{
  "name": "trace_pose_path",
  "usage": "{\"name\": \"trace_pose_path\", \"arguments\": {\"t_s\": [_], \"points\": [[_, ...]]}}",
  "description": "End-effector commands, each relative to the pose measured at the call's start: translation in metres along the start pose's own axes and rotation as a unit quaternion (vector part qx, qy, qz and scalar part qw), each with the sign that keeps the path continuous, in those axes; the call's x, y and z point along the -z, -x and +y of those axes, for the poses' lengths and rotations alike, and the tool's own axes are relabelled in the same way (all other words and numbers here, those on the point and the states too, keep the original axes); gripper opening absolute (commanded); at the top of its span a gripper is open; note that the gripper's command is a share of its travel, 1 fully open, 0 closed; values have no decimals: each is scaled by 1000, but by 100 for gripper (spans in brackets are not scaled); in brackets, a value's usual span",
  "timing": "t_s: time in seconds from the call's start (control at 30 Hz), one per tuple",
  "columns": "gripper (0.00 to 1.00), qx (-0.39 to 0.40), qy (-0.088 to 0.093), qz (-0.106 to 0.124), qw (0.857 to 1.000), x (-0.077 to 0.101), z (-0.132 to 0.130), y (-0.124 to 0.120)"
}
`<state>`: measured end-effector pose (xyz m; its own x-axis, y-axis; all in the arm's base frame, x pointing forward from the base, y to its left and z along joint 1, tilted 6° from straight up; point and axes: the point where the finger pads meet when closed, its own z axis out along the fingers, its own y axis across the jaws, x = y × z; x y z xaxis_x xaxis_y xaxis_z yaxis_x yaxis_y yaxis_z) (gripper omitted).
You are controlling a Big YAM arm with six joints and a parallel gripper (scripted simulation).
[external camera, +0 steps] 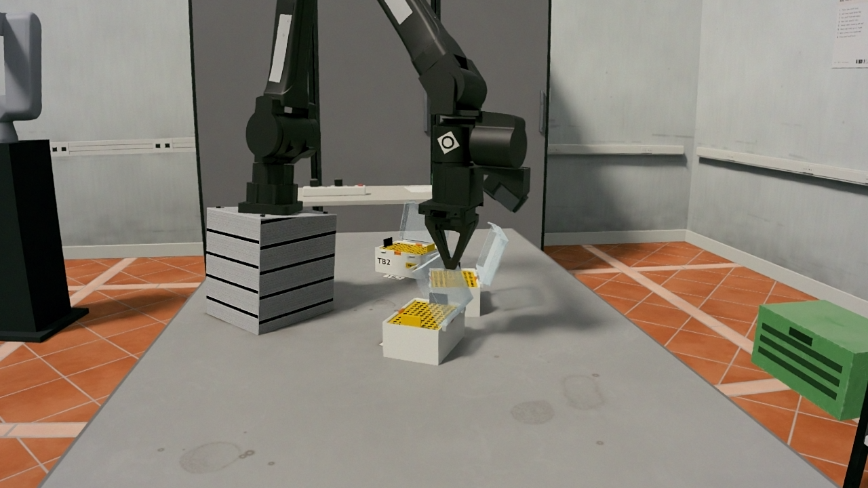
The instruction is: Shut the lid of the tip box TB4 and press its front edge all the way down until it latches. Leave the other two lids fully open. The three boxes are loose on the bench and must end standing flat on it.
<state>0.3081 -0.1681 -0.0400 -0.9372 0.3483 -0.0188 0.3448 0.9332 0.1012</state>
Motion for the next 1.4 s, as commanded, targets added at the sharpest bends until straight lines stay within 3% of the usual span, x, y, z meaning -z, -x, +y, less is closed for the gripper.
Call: {"name": "trace_pose_path", "arguments": {"t_s": [0.0,0.43,1.07,1.2,1.37], "points": [[0,2,-5,-23,1000,12,-6,4],[0,2,-4,-21,1000,13,-5,-9],[0,3,-4,-21,1000,12,-3,0],[0,4,-8,-35,999,32,-8,10],[0,4,-8,-36,999,41,-8,10]]}}
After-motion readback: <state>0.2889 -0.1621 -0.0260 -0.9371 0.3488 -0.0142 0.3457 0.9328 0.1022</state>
